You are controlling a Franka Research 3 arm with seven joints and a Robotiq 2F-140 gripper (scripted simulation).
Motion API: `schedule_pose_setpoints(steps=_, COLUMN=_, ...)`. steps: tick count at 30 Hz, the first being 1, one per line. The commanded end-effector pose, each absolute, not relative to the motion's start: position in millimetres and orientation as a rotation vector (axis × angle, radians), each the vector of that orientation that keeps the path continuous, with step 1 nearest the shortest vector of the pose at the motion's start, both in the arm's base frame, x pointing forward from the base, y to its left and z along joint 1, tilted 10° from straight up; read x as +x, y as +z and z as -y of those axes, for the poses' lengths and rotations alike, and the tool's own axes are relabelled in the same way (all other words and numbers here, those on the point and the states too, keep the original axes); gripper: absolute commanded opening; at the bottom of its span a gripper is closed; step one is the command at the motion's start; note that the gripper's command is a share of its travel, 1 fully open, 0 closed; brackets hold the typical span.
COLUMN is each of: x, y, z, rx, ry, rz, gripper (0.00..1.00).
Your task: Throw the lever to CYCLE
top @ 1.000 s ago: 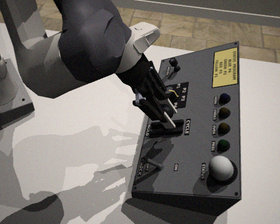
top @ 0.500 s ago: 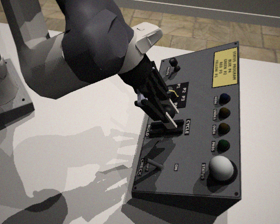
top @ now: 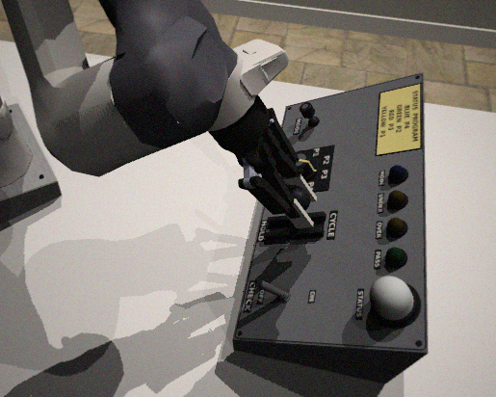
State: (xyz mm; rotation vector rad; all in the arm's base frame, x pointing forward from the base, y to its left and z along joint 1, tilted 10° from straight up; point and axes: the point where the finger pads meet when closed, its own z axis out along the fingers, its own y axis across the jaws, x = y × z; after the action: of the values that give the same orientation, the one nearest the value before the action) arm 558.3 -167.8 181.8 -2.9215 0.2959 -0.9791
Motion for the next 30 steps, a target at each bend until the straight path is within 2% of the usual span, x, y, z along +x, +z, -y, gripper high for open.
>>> schedule_pose_setpoints(steps=1, x=558.2, y=181.3, z=166.3, rx=-2.910, ry=-0.974, rz=-0.323, gripper=0.00)
schedule_pose_setpoints(steps=5, x=558.2, y=181.3, z=166.3, rx=-2.910, ry=-0.974, rz=-0.323, gripper=0.00)
schedule_pose_setpoints(steps=6, x=558.2, y=181.3, z=166.3, rx=-2.910, ry=-0.974, rz=-0.323, gripper=0.44)
schedule_pose_setpoints(steps=30, x=556.4, y=183.8, z=166.2, rx=-2.910, ry=-0.974, rz=-0.322, gripper=0.44)
